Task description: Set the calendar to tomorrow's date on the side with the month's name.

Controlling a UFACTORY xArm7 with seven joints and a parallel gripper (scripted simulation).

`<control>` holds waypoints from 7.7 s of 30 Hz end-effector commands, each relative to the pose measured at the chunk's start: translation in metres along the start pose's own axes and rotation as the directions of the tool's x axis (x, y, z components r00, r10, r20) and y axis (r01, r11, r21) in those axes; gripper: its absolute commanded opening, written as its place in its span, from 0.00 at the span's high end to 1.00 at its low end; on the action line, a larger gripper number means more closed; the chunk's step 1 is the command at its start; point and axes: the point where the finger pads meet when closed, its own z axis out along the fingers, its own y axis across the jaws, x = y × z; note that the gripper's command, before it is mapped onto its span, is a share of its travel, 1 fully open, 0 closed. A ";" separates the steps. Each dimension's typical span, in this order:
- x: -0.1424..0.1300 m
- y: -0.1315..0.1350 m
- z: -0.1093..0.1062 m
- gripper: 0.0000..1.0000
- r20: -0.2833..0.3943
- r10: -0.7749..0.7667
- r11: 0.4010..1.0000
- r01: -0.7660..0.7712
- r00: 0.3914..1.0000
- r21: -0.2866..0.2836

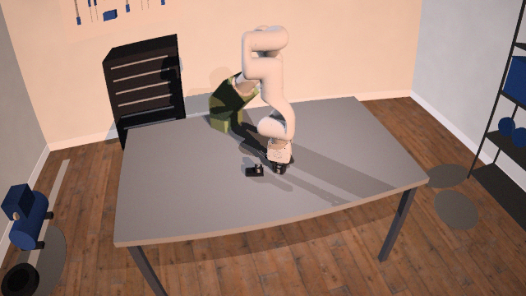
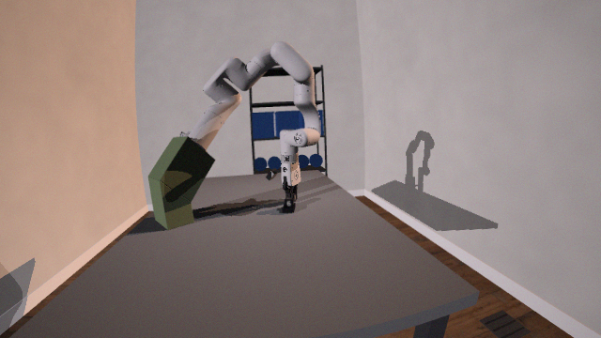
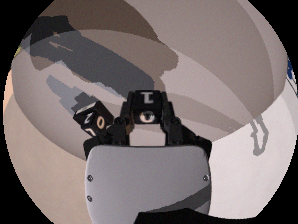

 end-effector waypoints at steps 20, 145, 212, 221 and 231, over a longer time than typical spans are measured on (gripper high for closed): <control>-0.001 0.000 0.000 0.71 0.001 0.000 1.000 0.000 1.000 0.000; -0.001 0.000 0.004 0.55 0.001 0.000 1.000 0.000 1.000 0.000; -0.001 0.000 -0.086 0.00 0.001 0.000 1.000 0.000 1.000 0.000; -0.001 0.000 -0.086 0.00 0.001 0.000 1.000 0.000 1.000 0.000; 0.002 -0.001 -0.086 0.00 -0.003 -0.085 0.996 0.085 0.996 0.003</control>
